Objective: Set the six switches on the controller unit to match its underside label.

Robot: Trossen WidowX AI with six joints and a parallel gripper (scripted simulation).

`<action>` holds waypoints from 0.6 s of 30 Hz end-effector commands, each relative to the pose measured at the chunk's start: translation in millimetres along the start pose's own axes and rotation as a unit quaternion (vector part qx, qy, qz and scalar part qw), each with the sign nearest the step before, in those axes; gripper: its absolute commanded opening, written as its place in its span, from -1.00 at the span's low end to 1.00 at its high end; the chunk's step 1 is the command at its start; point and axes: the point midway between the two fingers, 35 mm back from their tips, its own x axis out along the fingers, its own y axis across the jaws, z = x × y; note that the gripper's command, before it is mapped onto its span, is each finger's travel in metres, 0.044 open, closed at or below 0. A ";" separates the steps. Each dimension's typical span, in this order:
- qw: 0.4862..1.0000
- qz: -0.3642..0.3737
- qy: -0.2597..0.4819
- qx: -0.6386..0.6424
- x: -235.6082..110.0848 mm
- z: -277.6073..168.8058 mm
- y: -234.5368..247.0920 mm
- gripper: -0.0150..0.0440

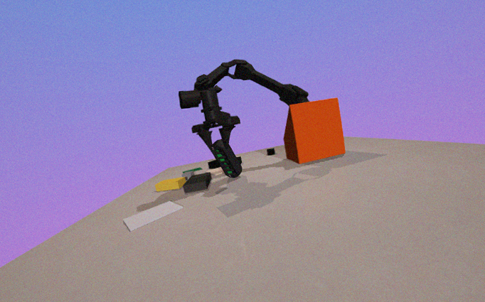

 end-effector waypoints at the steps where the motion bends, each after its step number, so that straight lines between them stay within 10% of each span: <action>1: 1.000 -0.004 -0.005 -0.001 5.7 -0.8 -1.2 0.65; 18: 1.000 -0.004 -0.004 -0.001 11.3 -13.1 -1.2 0.65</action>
